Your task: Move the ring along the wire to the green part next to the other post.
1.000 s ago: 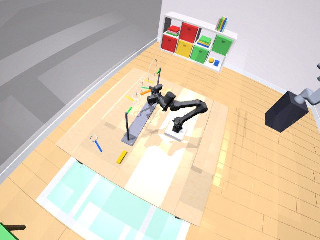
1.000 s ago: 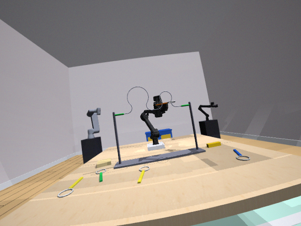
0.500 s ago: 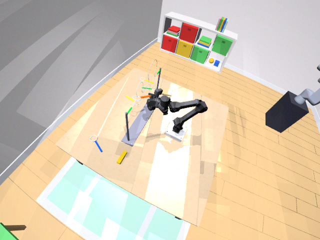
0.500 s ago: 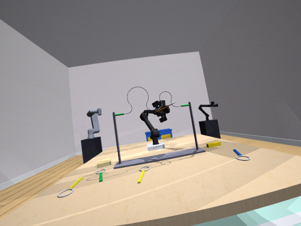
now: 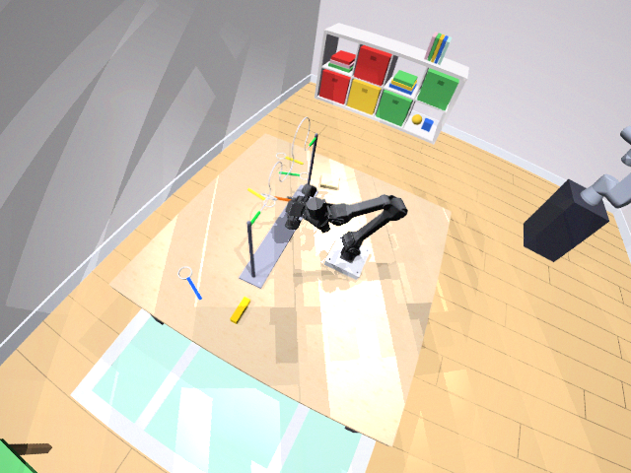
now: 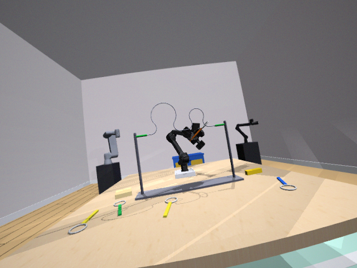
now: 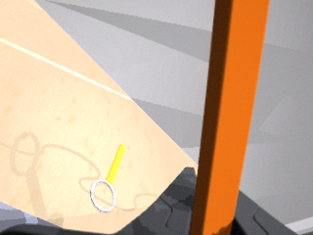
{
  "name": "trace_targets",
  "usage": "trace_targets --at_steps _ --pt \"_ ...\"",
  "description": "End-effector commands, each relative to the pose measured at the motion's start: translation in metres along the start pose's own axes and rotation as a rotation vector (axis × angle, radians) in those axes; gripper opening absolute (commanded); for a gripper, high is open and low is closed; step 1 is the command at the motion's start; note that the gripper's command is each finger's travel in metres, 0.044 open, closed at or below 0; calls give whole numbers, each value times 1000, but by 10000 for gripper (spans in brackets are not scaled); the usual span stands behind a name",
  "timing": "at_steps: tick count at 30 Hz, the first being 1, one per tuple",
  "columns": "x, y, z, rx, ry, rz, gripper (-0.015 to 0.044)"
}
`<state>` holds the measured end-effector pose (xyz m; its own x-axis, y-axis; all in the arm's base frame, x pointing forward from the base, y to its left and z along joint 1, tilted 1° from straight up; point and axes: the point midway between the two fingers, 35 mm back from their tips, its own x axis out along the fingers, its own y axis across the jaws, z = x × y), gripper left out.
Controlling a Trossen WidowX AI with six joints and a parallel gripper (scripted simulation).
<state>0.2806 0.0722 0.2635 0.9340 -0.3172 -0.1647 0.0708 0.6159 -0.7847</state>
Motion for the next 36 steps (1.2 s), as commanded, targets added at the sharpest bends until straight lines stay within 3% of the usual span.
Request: trace_targets --at_steps 1,36 --pt "-2 15 1 81 9 40 -150" --pt "-37 116 49 719 93 331 -150"
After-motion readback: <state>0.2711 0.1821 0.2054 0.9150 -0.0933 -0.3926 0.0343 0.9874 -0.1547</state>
